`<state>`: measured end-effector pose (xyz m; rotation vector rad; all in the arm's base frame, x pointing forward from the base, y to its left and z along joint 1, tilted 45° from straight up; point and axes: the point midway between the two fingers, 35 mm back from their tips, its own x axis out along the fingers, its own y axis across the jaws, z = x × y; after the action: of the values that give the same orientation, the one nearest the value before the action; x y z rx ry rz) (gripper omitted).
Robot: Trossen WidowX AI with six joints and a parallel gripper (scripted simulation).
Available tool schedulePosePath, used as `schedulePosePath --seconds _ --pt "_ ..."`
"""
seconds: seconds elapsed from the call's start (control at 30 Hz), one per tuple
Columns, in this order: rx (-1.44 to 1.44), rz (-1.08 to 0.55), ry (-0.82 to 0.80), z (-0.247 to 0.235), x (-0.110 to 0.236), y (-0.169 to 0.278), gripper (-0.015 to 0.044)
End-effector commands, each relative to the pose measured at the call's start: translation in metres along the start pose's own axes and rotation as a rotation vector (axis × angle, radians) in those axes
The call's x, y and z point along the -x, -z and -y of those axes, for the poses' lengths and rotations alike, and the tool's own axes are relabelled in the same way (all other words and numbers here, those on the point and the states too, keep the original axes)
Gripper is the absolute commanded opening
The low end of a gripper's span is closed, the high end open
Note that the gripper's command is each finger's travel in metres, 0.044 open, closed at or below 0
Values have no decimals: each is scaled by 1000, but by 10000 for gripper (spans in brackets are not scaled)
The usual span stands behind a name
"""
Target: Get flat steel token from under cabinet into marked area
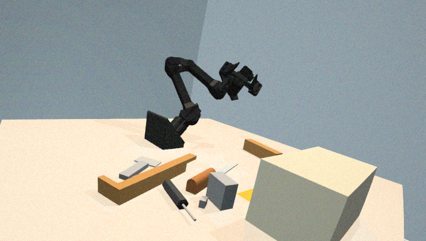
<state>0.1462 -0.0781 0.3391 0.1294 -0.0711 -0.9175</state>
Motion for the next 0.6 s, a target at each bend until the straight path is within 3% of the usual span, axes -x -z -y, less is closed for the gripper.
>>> schedulePosePath --seconds 0.0,0.33,0.4,0.43,0.57 --pt "0 0 0 0 0 0 374" --pt "0 0 0 0 0 0 121" --pt "0 0 0 0 0 0 120" --pt "0 0 0 0 0 0 146" --pt "5 2 0 0 0 0 41"
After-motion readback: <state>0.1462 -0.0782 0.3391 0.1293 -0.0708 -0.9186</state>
